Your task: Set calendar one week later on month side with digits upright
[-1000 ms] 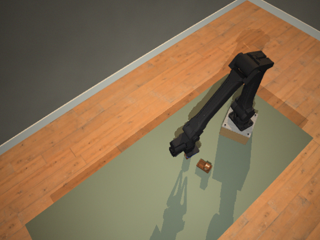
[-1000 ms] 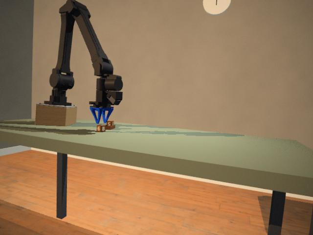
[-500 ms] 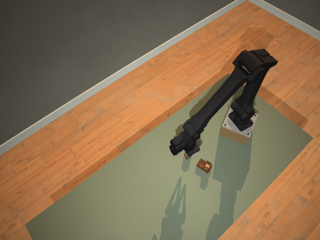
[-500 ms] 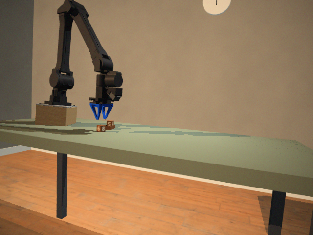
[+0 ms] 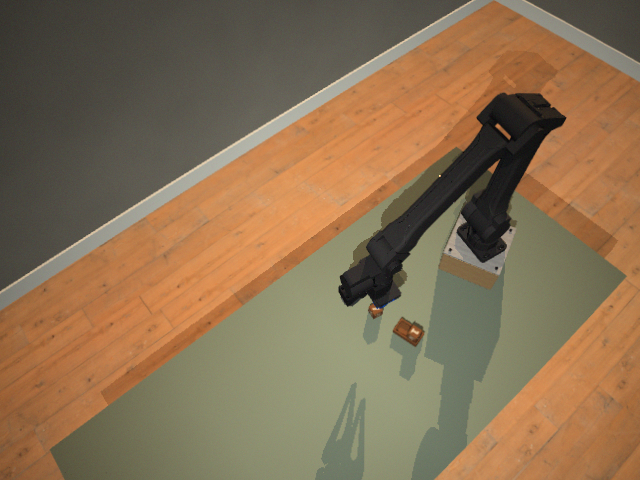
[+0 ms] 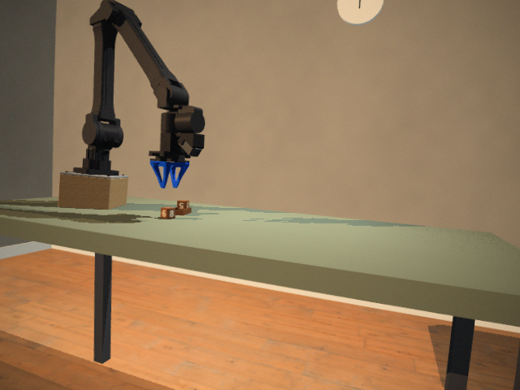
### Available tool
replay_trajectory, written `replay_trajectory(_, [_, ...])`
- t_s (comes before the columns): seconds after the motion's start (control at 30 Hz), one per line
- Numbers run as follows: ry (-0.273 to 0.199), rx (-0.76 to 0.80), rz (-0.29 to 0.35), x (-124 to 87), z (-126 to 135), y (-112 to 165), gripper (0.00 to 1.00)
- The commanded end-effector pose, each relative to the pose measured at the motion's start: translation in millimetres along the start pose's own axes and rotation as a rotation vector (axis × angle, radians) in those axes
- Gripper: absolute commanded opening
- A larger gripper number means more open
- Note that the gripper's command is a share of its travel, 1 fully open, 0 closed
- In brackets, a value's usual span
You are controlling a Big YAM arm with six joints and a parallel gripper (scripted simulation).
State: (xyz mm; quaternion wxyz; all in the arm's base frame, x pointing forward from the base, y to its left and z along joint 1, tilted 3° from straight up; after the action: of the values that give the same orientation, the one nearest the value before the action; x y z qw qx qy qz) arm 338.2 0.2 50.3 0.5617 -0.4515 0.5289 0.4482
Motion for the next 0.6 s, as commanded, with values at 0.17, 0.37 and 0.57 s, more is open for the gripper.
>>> replay_trajectory(0.17, [-0.019, 0.002, -0.125, -8, 0, -3, 0.46])
replay_trajectory(0.37, [-0.049, 0.005, -0.286, -7, -1, 7, 0.46])
replay_trajectory(0.57, [-0.049, 0.002, -0.287, 2, -1, 11, 0.46])
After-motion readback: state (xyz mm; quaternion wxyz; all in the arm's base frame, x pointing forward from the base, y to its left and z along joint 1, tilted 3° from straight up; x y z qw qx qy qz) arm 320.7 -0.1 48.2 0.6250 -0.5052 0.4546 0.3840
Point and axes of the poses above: the point where the finger pads meet when closed, its own x axis out along the fingers, its own z axis across the jaws, y = z × x, the point moved 5 cm from there along -x, back along the fingers, and after that the axes turned 10 degrees about x, right-handed, at the moved point
